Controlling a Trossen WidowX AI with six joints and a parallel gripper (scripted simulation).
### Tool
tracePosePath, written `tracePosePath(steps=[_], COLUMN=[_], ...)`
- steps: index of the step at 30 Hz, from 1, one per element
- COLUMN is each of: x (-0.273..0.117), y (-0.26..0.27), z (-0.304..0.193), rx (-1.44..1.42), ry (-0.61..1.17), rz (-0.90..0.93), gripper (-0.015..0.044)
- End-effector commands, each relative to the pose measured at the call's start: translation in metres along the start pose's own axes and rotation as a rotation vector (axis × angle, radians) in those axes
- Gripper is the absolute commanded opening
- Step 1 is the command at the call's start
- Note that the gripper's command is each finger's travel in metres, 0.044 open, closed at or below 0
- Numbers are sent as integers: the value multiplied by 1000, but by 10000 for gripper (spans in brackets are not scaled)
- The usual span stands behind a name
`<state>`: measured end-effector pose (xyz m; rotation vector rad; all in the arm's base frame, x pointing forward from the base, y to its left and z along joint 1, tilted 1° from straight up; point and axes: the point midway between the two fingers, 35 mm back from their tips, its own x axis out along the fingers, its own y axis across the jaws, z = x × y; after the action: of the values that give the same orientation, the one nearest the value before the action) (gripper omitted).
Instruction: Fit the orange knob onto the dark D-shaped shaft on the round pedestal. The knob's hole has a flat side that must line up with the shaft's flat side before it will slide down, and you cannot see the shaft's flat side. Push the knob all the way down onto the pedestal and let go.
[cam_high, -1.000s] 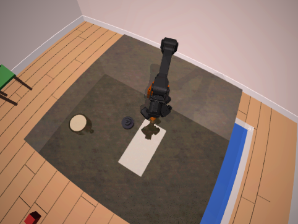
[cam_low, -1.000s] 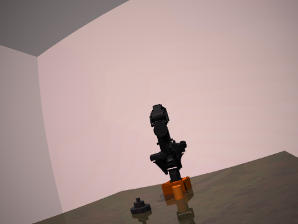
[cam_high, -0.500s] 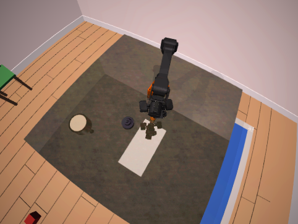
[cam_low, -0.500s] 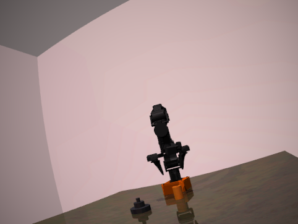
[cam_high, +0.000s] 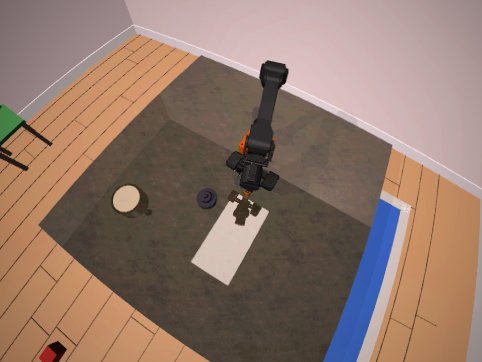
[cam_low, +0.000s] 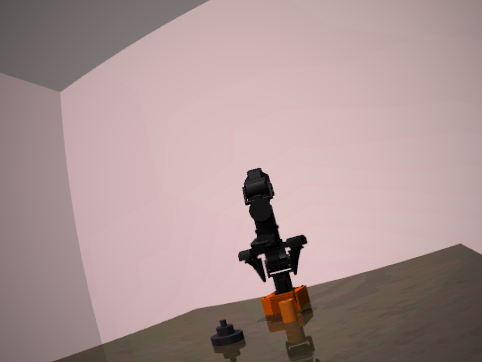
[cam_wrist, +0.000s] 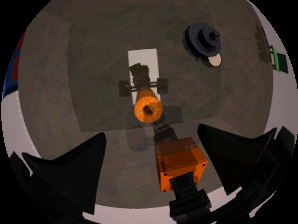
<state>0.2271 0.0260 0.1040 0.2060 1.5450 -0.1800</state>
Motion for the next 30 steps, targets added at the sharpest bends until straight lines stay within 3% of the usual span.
tracePosePath(steps=[1,10,30], x=[16,47,75], y=[0,-1,0], z=[0,0,2], rx=[13,13,13], ry=[1,1,1], rz=[-3,-3,-3], gripper=[440,440,440])
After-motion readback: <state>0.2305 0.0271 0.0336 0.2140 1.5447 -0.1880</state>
